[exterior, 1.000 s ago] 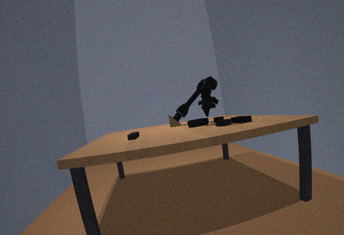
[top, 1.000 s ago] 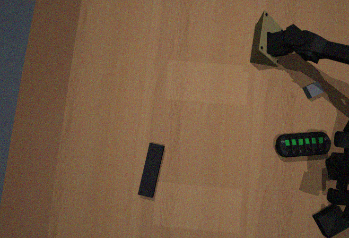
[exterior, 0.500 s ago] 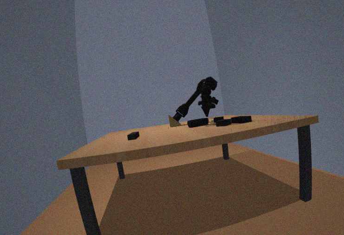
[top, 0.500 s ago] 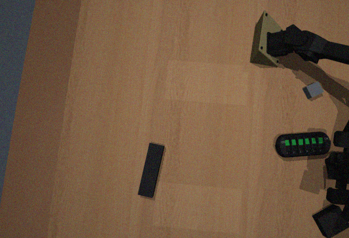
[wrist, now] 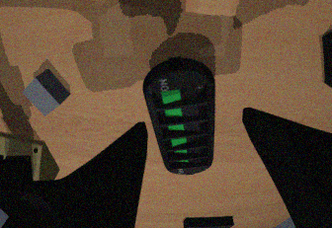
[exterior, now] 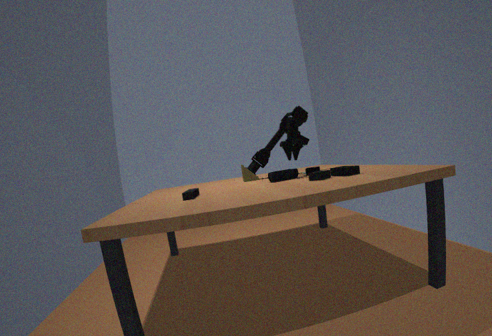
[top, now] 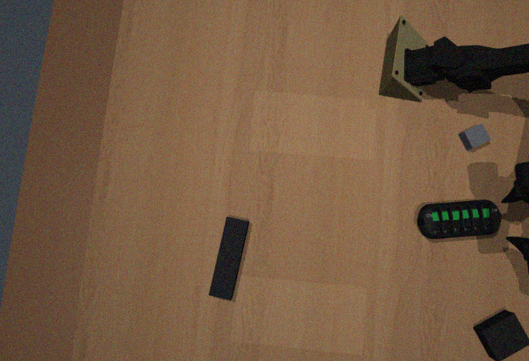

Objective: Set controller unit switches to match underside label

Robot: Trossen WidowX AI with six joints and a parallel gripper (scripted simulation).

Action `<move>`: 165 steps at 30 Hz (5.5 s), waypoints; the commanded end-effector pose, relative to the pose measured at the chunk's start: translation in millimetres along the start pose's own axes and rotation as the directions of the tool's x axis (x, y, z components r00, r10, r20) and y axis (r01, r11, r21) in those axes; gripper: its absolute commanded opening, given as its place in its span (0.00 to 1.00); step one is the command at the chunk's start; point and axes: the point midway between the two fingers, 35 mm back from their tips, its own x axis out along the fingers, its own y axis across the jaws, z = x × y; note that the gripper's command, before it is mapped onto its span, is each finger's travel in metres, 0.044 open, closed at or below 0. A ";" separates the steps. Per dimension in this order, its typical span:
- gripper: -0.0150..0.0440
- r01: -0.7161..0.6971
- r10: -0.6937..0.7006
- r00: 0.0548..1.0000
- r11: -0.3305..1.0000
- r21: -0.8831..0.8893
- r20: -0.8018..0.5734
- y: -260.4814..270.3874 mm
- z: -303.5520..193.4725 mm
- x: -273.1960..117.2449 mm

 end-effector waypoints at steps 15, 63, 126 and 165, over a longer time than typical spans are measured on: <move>1.00 0.022 -0.023 0.999 1.000 -0.009 -0.029 6.4 -0.5 20.1; 0.81 0.024 -0.025 0.999 1.000 -0.010 -0.025 7.0 5.6 57.2; 0.82 0.022 -0.021 0.996 1.000 -0.009 0.088 7.6 -28.3 19.1; 0.82 0.020 -0.019 0.986 1.000 -0.009 0.166 7.9 -56.1 2.0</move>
